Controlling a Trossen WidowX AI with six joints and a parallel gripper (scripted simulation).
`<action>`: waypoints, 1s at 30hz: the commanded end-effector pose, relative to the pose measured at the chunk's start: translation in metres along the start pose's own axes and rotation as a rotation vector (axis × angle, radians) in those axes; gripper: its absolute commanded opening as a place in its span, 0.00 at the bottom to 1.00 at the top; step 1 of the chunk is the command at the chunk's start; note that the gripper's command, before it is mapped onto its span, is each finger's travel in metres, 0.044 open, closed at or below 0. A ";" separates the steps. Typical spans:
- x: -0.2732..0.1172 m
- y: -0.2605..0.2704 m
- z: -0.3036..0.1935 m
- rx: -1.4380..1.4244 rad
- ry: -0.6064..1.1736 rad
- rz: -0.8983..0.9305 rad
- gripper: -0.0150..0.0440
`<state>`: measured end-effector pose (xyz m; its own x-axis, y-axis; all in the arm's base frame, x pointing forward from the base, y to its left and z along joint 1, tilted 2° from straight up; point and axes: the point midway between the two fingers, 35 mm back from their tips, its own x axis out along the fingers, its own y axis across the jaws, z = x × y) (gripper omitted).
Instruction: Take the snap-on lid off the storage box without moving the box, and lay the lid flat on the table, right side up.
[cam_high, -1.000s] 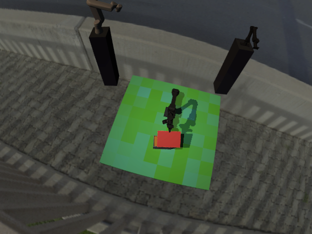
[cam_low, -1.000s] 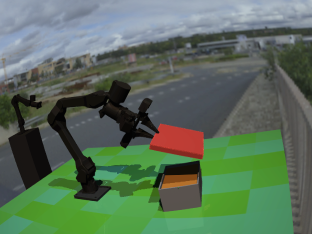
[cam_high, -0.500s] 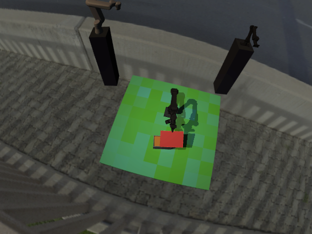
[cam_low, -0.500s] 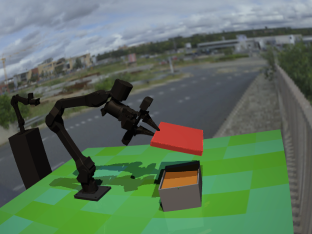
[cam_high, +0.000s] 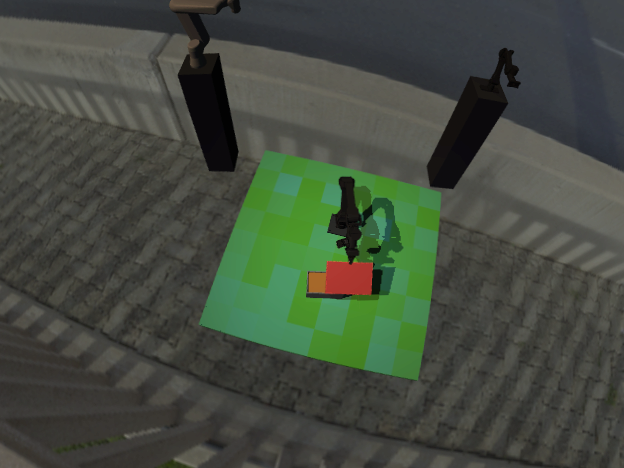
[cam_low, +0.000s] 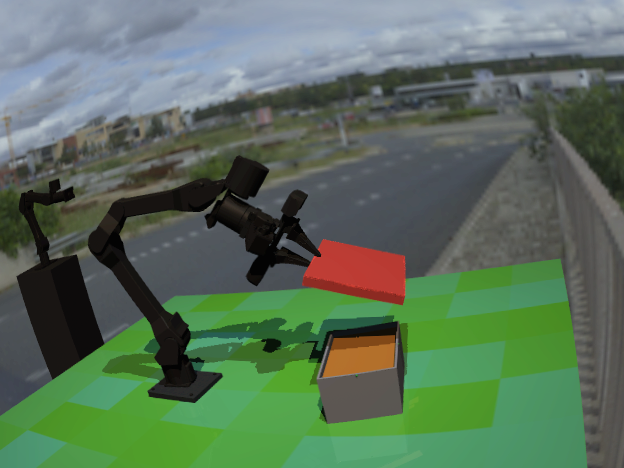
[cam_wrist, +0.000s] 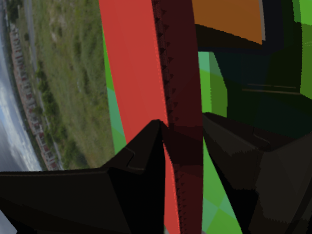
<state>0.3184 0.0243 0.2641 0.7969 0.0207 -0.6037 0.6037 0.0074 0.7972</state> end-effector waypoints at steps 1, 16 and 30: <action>-0.001 0.001 -0.008 0.006 -0.002 0.004 0.25; -0.002 0.000 -0.038 0.009 0.000 0.004 0.25; -0.003 -0.001 -0.065 0.012 0.002 0.003 0.25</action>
<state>0.3141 0.0838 0.2618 0.7922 0.0241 -0.6097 0.6098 0.0045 0.7925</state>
